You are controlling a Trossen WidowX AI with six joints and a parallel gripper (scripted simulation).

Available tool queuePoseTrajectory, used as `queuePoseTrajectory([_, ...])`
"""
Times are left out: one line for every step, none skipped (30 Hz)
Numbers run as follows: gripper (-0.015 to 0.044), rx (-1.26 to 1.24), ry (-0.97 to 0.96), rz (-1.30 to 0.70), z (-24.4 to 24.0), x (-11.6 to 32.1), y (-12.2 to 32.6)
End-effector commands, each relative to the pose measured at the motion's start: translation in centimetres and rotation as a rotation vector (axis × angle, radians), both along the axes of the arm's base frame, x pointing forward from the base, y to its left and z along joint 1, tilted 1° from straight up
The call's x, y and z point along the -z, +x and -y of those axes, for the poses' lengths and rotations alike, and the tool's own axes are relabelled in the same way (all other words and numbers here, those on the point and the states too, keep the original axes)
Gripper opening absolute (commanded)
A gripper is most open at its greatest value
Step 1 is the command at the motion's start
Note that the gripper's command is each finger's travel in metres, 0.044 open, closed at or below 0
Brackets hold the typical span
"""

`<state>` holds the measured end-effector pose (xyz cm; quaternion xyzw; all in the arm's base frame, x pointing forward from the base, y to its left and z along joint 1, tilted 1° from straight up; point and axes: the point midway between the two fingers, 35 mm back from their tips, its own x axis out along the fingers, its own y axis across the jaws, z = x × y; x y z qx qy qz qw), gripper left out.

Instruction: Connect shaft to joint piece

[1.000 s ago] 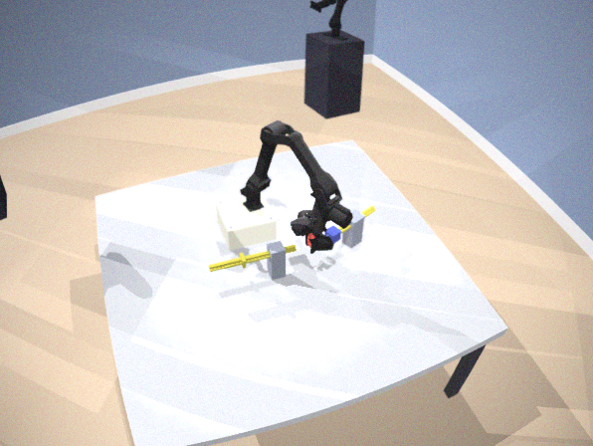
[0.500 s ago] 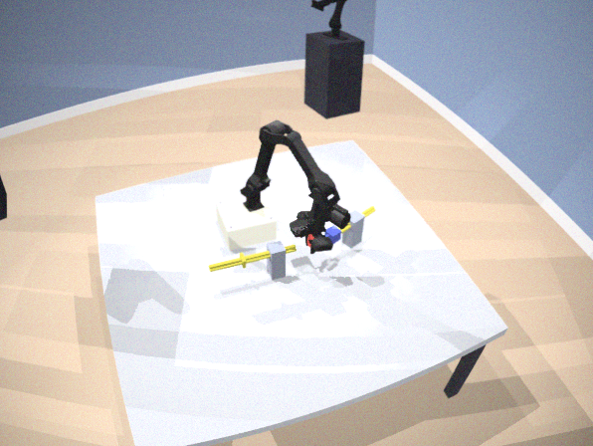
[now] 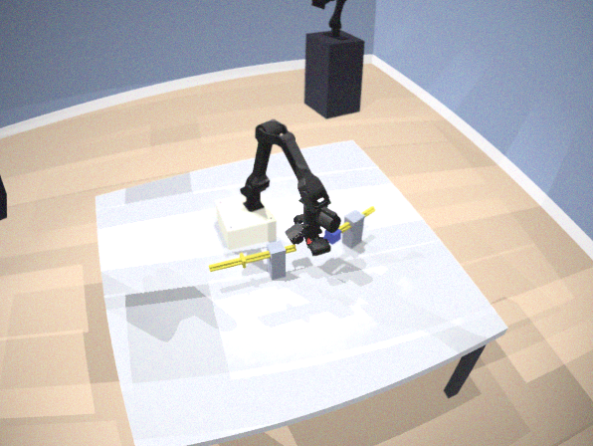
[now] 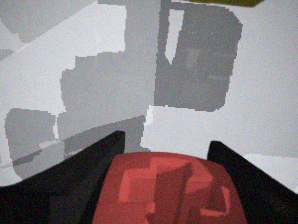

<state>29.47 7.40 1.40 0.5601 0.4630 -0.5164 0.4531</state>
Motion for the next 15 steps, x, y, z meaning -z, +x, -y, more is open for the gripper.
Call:
queuePoseTrajectory([0.0,-0.005,0.016,0.003,0.0,0.08,0.02])
queuePoseTrajectory([0.0,-0.005,0.016,0.003,0.0,0.08,0.02])
queuePoseTrajectory([0.0,-0.001,0.005,0.001,0.0,0.03,0.0])
queuePoseTrajectory([0.0,-0.001,0.005,0.001,0.0,0.03,0.0])
queuePoseTrajectory([0.0,-0.001,0.005,0.001,0.0,0.03,0.0])
queuePoseTrajectory([0.0,-0.001,0.005,0.001,0.0,0.03,0.0])
queuePoseTrajectory([0.0,-0.001,0.005,0.001,0.0,0.03,0.0])
queuePoseTrajectory([0.0,-0.001,0.005,0.001,0.0,0.03,0.0])
queuePoseTrajectory([0.0,-0.001,0.005,0.001,0.0,0.03,0.0])
queuePoseTrajectory([0.0,-0.001,0.005,0.001,0.0,0.03,0.0])
queuePoseTrajectory([0.0,-0.001,0.005,0.001,0.0,0.03,0.0])
queuePoseTrajectory([0.0,-0.001,0.005,0.001,0.0,0.03,0.0])
queuePoseTrajectory([0.0026,-0.001,0.005,0.001,0.0,0.03,0.0])
queuePoseTrajectory([0.0053,-0.001,0.005,0.001,0.0,0.03,0.0])
queuePoseTrajectory([0.0079,-0.001,0.005,0.001,0.0,0.03,0.0])
